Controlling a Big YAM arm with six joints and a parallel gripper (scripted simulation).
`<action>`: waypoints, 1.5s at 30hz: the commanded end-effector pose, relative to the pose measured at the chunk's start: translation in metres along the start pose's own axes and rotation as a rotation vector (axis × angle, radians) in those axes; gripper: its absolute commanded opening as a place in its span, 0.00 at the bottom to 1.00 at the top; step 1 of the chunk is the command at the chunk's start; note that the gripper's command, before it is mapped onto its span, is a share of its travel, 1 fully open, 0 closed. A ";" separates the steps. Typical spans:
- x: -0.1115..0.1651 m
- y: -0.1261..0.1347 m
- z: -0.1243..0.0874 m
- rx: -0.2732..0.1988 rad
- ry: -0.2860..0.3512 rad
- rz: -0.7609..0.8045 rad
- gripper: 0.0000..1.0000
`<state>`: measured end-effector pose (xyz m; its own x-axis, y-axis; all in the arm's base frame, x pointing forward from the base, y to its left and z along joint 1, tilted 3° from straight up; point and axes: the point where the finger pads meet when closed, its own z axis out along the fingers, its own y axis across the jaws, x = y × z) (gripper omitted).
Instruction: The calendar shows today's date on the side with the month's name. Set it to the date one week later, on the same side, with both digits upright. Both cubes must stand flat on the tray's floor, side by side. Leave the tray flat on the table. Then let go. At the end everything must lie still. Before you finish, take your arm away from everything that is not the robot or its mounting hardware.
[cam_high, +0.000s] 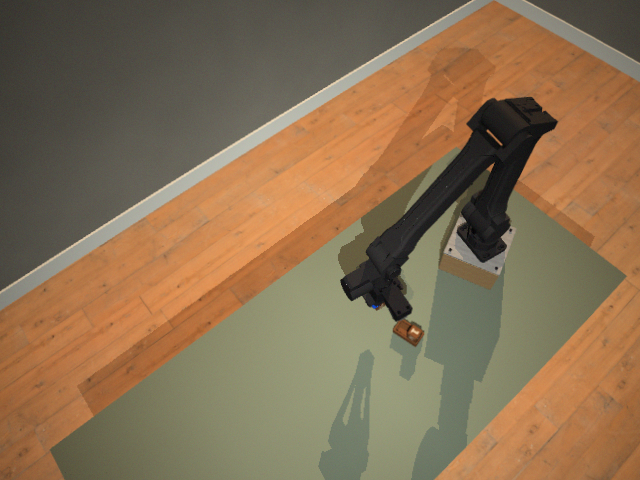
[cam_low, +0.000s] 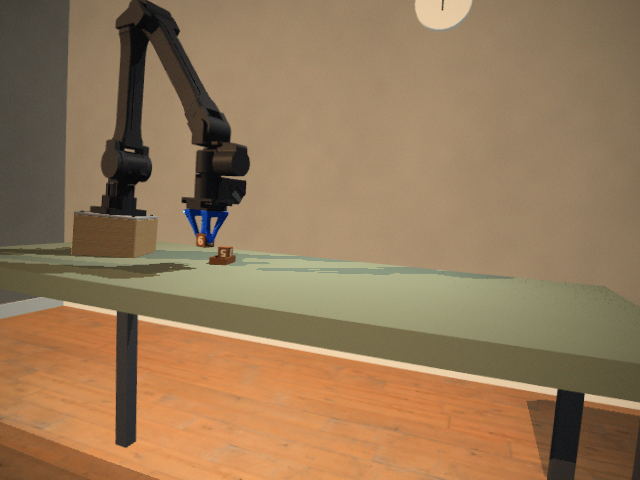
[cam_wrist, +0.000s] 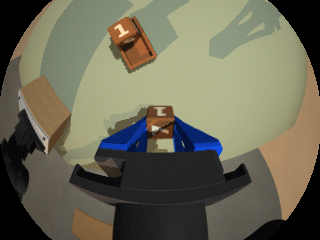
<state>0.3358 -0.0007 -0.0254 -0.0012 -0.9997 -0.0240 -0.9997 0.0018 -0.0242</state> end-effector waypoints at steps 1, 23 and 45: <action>-0.005 -0.006 0.013 0.018 -0.004 -0.004 0.27; -0.005 -0.017 0.037 0.047 -0.003 -0.006 0.27; -0.005 -0.017 0.037 0.047 -0.003 -0.006 0.27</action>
<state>0.3420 0.0008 -0.0709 -0.0009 -0.9997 -0.0240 -0.9994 0.0018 -0.0354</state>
